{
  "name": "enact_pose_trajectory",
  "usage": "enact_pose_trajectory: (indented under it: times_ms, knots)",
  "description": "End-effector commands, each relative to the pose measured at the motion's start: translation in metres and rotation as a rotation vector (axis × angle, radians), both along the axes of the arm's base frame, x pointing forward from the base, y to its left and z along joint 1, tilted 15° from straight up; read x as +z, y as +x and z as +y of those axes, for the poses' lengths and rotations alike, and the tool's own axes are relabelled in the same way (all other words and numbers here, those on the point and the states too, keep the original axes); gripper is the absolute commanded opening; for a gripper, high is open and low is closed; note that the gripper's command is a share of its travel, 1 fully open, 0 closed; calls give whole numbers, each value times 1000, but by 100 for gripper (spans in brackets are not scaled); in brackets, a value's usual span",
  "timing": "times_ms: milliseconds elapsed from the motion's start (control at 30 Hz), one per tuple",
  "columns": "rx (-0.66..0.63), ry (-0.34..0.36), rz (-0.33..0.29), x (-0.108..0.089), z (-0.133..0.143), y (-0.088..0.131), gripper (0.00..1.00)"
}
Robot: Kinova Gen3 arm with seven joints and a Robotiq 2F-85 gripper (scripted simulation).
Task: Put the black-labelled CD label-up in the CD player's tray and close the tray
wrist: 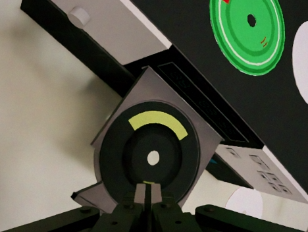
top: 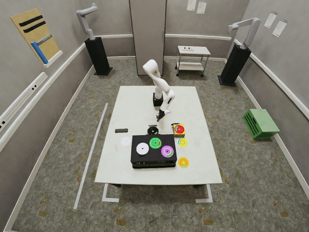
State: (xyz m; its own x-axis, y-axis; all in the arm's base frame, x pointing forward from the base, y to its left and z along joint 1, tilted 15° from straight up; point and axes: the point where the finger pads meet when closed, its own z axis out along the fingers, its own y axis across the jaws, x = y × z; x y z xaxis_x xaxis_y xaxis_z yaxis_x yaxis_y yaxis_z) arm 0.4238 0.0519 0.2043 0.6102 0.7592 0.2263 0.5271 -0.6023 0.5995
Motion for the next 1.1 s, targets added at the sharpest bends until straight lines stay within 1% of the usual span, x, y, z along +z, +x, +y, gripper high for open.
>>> enact_pose_trajectory:
  times_ms: [0, 233, 533, 600, 1067]
  knots:
    - [-8, 4, -2, 0, -3, 0, 10]
    - [-22, 32, -2, -2, -5, -2, 10]
    - [-55, 92, -1, -6, -11, -5, 10]
    - [-55, 92, -1, -6, -11, -5, 10]
    - [-130, 231, 0, -17, -23, -12, 10]
